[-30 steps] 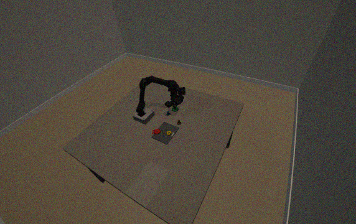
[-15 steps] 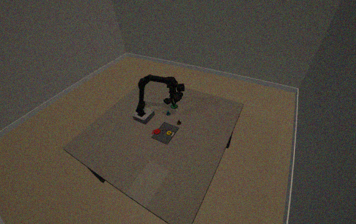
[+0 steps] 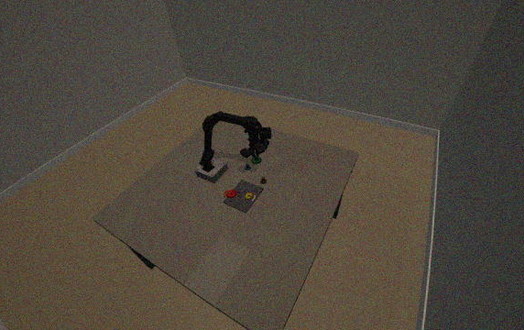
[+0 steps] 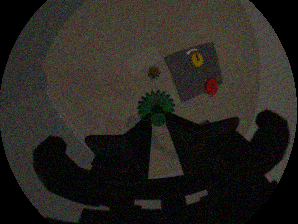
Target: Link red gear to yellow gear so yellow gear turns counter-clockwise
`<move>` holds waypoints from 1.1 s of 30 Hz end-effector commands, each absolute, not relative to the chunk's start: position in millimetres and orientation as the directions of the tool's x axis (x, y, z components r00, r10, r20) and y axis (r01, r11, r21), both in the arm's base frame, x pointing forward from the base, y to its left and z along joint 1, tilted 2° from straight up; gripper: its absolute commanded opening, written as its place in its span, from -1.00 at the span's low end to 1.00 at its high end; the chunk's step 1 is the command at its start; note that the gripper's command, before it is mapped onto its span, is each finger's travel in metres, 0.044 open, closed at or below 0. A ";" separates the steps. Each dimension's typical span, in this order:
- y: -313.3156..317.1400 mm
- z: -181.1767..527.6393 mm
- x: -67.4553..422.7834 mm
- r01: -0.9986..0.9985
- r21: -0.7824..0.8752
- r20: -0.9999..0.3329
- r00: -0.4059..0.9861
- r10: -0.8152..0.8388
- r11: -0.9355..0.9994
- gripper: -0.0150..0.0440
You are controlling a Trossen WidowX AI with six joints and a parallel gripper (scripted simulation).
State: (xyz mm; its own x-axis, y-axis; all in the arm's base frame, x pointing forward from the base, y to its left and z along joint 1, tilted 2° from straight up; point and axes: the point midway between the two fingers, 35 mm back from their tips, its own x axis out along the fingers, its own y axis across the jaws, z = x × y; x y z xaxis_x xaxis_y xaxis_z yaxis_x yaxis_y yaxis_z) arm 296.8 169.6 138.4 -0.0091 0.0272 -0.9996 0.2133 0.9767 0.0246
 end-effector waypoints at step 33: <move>82.5 104.7 325.6 0.207 0.018 -1.000 -0.006 0.019 0.978 -0.49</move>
State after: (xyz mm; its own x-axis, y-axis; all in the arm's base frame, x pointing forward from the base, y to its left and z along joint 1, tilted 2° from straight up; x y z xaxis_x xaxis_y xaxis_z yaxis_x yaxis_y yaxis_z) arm 325.5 90.4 107.7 -0.0059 0.0242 -0.9997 0.2131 0.9768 0.0224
